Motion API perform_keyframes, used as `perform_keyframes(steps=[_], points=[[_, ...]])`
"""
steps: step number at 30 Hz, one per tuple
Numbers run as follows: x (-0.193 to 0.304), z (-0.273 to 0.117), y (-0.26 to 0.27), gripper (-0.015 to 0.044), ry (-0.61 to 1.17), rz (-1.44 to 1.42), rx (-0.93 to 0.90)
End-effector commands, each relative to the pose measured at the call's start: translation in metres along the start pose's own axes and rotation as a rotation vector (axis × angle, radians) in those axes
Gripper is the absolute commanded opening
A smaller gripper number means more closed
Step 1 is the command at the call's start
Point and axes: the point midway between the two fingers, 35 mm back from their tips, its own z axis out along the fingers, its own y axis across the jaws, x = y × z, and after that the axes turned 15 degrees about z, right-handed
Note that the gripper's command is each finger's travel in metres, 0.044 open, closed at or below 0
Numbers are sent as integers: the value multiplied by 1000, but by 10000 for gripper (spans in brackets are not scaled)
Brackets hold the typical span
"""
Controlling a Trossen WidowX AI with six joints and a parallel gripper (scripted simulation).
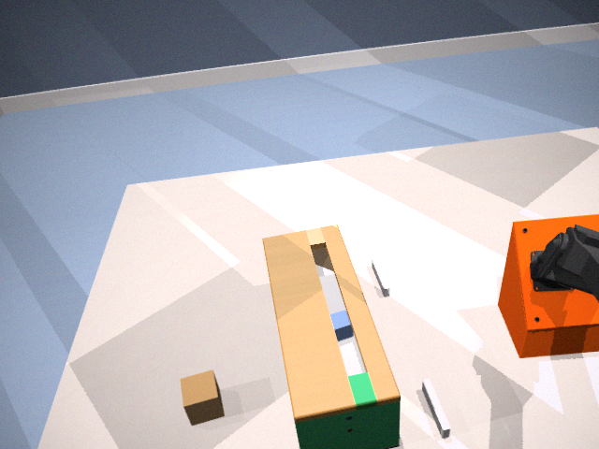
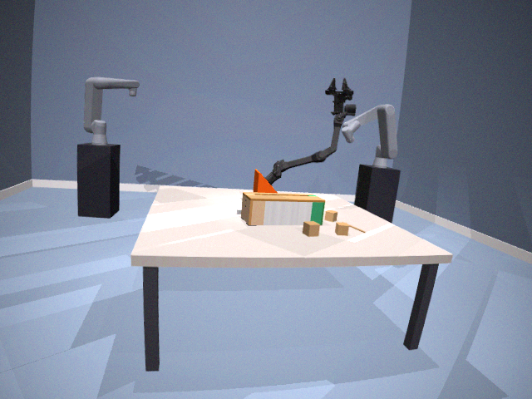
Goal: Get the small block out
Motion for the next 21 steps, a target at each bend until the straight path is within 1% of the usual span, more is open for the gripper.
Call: perform_keyframes(steps=[1, 5, 12, 17, 21], points=[[2, 1, -1, 400, 6, -1, 1], [39, 15, -24, 400, 129, -31, 10], [135, 32, -48, 400, 411, -123, -40], [212, 29, -51, 400, 618, -211, -129], [275, 17, -47, 400, 782, -296, -233]])
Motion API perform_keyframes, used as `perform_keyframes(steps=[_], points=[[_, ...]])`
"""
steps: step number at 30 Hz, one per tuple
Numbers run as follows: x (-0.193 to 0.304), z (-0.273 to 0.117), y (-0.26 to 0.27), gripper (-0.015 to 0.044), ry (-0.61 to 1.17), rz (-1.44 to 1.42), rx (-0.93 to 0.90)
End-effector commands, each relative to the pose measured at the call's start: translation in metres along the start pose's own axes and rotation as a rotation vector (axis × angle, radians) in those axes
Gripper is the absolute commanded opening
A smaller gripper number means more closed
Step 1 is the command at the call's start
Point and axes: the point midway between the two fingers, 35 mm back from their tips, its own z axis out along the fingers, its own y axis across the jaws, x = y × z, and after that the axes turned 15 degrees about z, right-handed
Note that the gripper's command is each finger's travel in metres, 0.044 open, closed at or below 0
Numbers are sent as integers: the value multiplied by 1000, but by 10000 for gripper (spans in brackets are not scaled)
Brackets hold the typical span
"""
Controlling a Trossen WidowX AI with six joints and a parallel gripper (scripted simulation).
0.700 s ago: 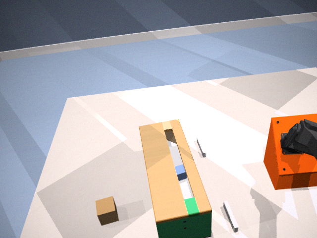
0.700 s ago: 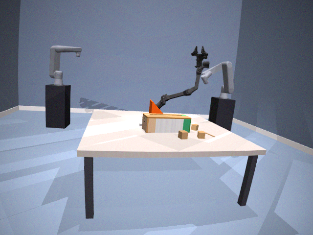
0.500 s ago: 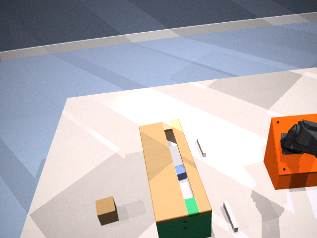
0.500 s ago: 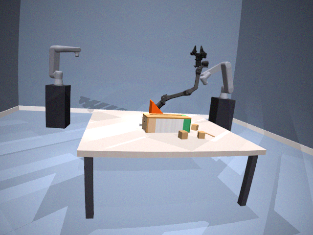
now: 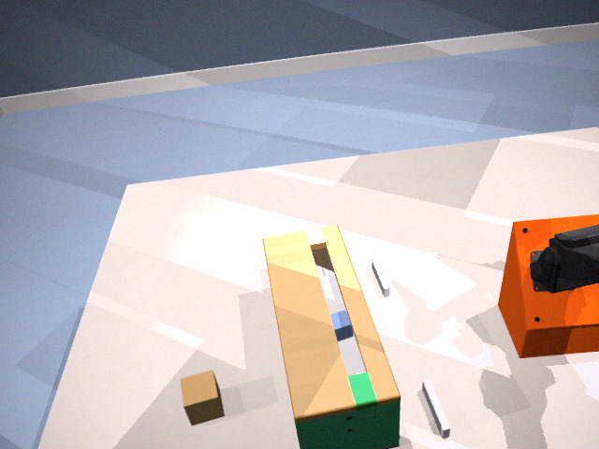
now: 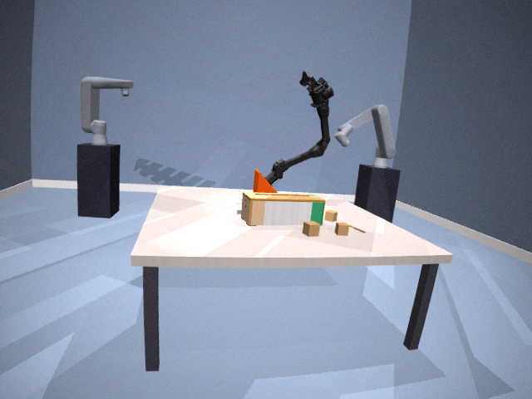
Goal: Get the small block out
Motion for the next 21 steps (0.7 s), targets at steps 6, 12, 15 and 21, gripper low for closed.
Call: perform_keyframes(steps=[6, 12, 15, 21], points=[[126, 47, 57, 400, 335, -262, -262], [217, 48, 112, 400, 527, -482, -519], [261, 37, 140, 400, 606, -599, -668], [342, -6, 190, 400, 723, -837, -1005]])
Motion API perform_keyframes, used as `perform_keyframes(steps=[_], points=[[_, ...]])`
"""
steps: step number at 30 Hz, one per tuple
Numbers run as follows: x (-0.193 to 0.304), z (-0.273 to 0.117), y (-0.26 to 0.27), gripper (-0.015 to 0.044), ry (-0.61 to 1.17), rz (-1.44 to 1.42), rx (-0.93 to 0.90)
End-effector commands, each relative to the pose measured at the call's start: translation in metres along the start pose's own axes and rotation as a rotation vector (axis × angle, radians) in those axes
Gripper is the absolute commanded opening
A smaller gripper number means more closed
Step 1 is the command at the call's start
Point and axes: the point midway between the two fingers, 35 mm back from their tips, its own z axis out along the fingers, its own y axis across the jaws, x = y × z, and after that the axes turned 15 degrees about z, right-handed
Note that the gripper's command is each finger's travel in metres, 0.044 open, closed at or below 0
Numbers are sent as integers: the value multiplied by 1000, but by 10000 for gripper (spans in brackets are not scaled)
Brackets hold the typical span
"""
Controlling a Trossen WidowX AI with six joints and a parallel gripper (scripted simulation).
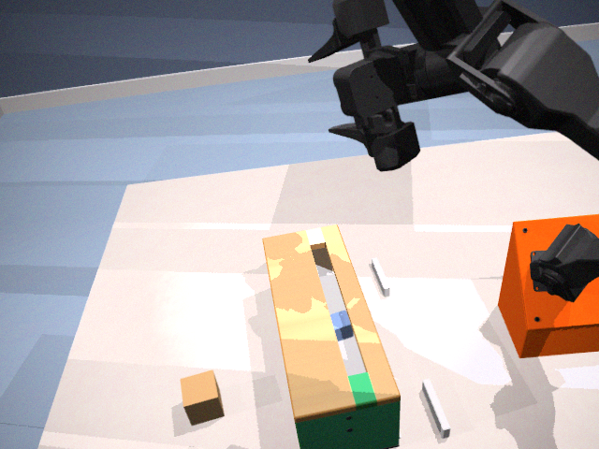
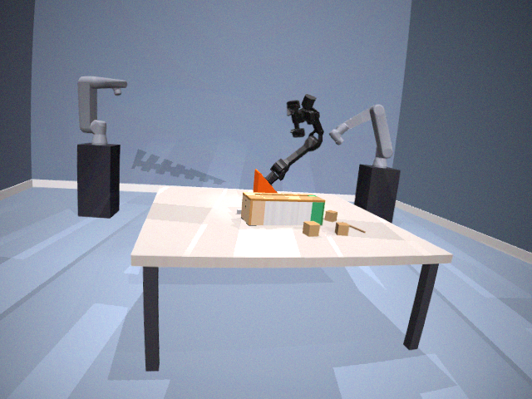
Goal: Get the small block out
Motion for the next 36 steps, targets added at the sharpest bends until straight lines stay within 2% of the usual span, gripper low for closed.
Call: perform_keyframes(steps=[1, 9, 16, 36], points=[[15, 33, 53, 400, 69, -175, -179], [55, 69, 177, 400, 151, -607, -600], [105, 61, 275, 400, 158, -989, -997], [113, 70, 294, 400, 158, -999, -1007]])
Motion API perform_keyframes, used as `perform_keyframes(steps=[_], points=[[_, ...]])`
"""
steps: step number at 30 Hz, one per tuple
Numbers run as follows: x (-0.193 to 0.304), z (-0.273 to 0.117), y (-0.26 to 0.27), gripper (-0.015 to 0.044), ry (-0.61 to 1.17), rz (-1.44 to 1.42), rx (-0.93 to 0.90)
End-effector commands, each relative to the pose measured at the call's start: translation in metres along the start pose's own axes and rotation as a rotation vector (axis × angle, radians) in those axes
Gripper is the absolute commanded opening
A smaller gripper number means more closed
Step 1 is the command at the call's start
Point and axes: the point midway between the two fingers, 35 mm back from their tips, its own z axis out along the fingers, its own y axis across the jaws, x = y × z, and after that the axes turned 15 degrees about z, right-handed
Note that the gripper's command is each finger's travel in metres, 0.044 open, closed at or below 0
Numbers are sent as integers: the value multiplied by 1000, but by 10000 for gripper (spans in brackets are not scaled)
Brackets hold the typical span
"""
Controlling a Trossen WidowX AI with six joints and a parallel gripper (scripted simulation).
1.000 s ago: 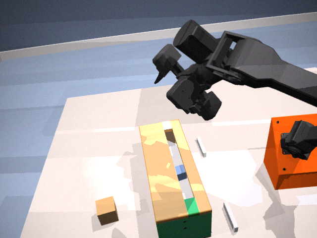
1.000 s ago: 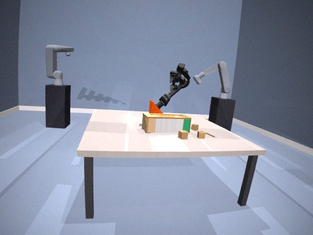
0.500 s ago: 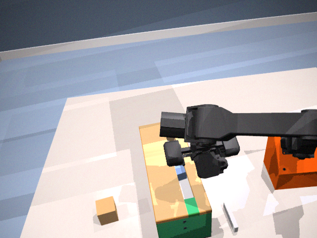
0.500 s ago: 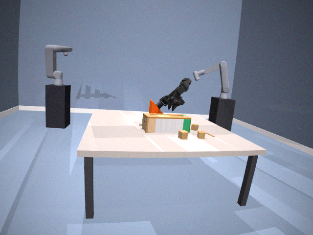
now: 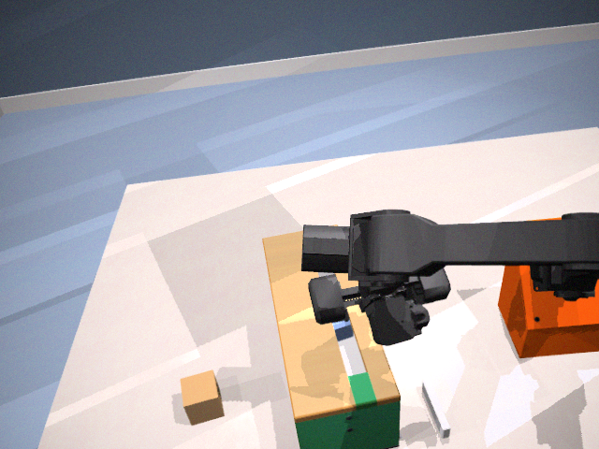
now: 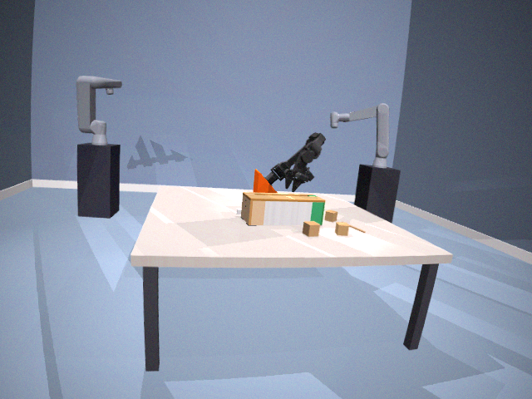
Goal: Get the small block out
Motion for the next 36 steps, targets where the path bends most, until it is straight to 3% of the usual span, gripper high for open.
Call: perform_keyframes(steps=[1, 36], points=[[0, 8, 3, 400, 5, 8, -10], [-17, 53, 4, 400, -5, 0, -1]])
